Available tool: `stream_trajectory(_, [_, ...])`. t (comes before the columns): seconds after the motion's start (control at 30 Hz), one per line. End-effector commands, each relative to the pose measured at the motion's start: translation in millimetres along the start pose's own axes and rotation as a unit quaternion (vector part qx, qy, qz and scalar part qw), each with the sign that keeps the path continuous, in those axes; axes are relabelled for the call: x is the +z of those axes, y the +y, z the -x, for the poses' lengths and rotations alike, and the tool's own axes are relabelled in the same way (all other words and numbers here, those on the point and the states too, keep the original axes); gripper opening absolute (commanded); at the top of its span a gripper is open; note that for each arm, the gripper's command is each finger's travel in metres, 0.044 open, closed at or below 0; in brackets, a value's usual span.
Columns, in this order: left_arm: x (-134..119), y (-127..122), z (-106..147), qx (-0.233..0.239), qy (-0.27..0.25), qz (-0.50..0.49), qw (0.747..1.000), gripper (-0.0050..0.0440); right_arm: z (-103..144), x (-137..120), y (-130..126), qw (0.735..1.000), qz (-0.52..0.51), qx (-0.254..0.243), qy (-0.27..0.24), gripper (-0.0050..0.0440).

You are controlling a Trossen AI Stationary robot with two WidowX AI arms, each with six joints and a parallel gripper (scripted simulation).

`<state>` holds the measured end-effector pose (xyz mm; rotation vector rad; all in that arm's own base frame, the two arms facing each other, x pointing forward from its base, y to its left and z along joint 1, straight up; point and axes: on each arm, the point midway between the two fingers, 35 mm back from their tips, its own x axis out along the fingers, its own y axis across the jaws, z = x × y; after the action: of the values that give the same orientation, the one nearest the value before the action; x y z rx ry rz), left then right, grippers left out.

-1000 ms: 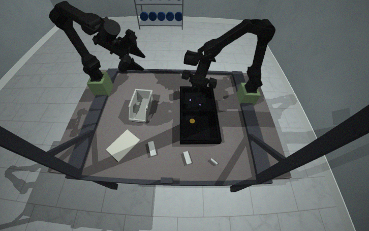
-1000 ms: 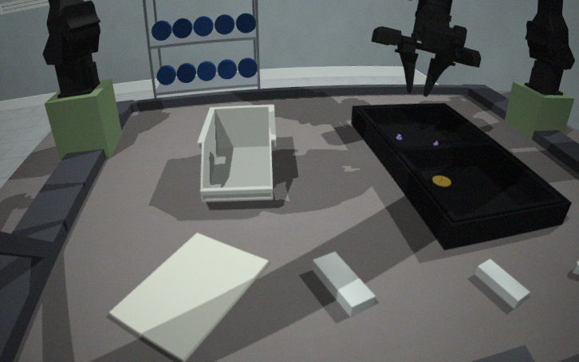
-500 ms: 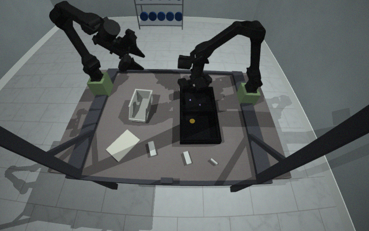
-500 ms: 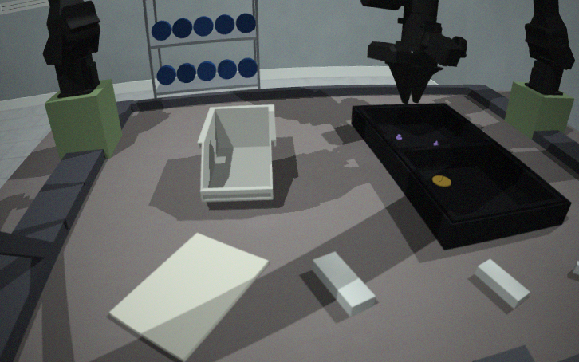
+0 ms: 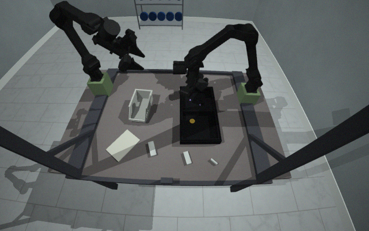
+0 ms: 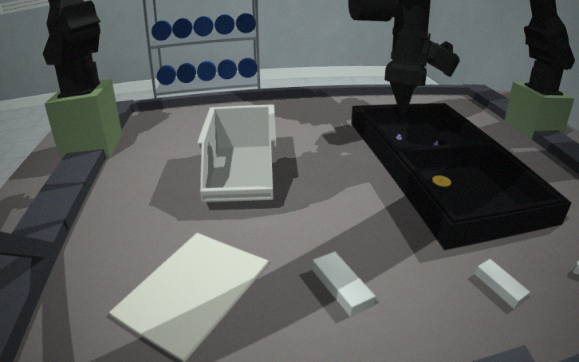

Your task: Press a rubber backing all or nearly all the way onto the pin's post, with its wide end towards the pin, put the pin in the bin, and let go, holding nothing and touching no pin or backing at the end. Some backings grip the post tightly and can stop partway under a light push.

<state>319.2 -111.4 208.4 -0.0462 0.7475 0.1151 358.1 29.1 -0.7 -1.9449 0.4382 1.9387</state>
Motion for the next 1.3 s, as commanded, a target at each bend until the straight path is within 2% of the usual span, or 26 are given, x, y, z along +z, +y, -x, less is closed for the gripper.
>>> stream_trajectory(0.0, [6.2, -0.7, 5.0, -0.004, -0.009, 0.005, 1.0, 0.044, 2.5, -5.9, -4.6, 0.997, 0.073, 0.01, 0.009, 0.013])
stream_trajectory(0.23, [6.2, -0.7, 5.0, -0.004, -0.009, 0.005, 1.0, 0.044, 0.5, -6.2, -3.4, 0.995, 0.099, 0.015, 0.009, 0.013])
stream_trajectory(0.77, [6.2, -0.7, 5.0, -0.004, -0.009, 0.005, 1.0, 0.044, -43.4, -1.6, 1.8, 0.995, 0.097, 0.018, 0.001, 0.013])
stream_trajectory(1.1, [6.2, -0.7, 5.0, -0.004, -0.009, 0.005, 1.0, 0.044, -53.5, -1.6, 2.2, 0.995, 0.097, 0.018, 0.001, 0.013])
stream_trajectory(1.17, [6.2, -0.7, 5.0, -0.004, -0.009, 0.005, 1.0, 0.044, -52.6, -3.1, 1.3, 0.995, 0.097, 0.017, 0.003, 0.009])
stream_trajectory(1.27, [6.2, -0.7, 5.0, -0.004, -0.009, 0.005, 1.0, 0.044, -46.5, -6.1, -1.5, 0.995, 0.096, 0.012, 0.011, 0.0077])
